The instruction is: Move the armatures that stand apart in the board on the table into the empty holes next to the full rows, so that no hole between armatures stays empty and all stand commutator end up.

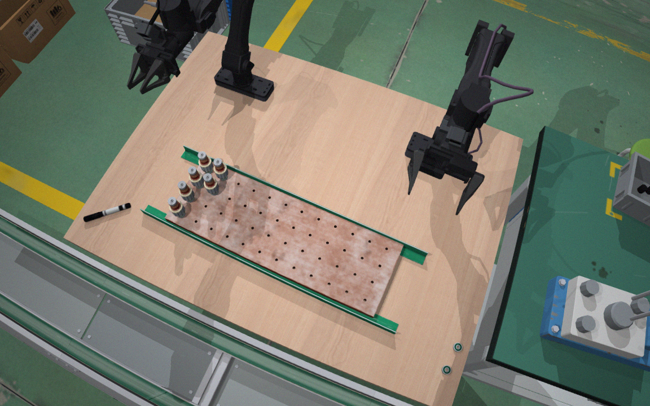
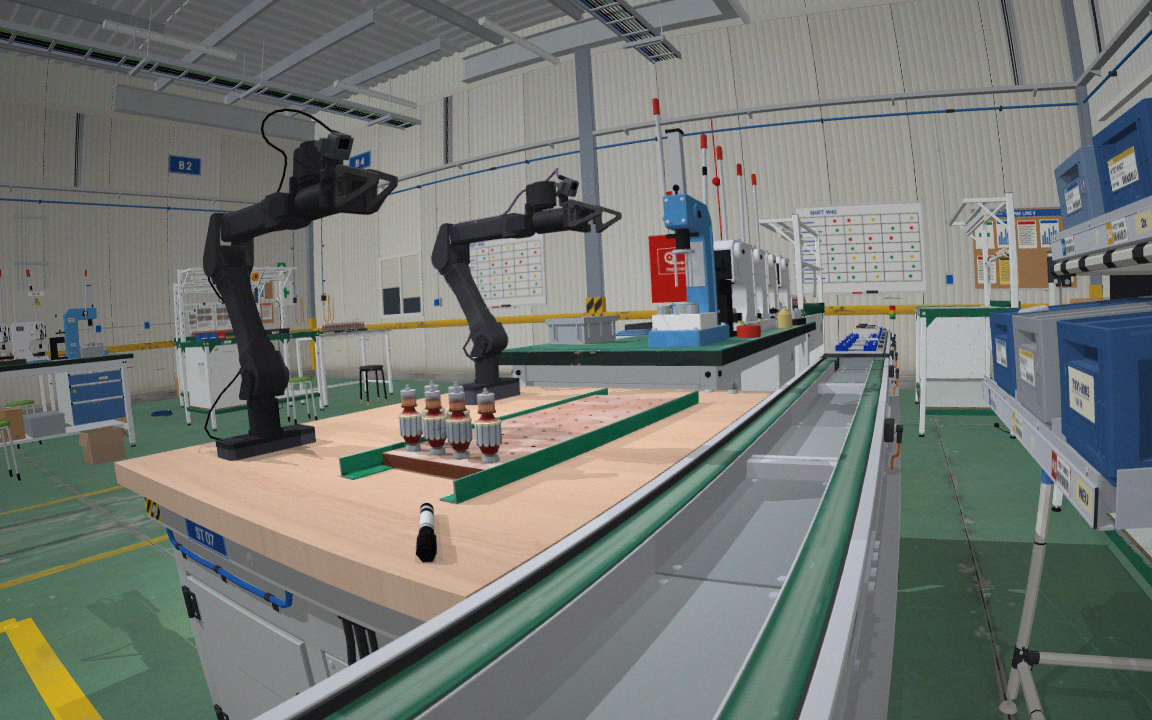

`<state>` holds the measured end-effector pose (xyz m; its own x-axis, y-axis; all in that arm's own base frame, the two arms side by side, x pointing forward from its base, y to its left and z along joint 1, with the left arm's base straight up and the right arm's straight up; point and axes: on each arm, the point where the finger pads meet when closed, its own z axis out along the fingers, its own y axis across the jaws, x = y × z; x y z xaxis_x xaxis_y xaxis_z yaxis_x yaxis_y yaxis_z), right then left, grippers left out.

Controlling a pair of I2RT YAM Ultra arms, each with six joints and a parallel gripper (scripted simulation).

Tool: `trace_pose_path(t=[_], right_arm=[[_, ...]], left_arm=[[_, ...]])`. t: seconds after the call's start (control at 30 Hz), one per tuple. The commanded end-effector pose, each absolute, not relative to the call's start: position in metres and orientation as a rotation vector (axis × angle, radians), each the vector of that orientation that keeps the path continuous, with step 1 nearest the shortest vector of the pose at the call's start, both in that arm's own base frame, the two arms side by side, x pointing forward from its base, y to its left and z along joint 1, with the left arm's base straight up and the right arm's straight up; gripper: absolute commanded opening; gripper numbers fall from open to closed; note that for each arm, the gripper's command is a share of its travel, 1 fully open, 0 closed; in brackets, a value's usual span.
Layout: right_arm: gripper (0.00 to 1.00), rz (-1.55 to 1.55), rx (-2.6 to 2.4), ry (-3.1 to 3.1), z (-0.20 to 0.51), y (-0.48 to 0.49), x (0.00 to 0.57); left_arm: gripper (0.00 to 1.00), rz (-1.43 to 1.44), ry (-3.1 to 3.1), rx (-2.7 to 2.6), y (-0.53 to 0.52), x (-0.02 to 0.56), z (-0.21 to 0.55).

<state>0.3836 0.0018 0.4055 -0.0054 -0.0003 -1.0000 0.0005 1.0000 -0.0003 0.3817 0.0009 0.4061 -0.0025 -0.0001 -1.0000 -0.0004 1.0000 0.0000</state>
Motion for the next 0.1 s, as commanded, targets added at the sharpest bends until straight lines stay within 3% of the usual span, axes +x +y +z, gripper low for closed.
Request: trace_pose_path(t=[0.0,0.07], right_arm=[[0.37,0.007,-0.024,1.546,0.4195,0.0070,0.3830],[0.37,0.007,-0.024,1.546,0.4195,0.0070,0.3830]], left_arm=[[1.00,0.013,1.494,-0.008,0.0065,0.3723,0.4390],[1.00,0.013,1.494,-0.008,0.0065,0.3723,0.4390]])
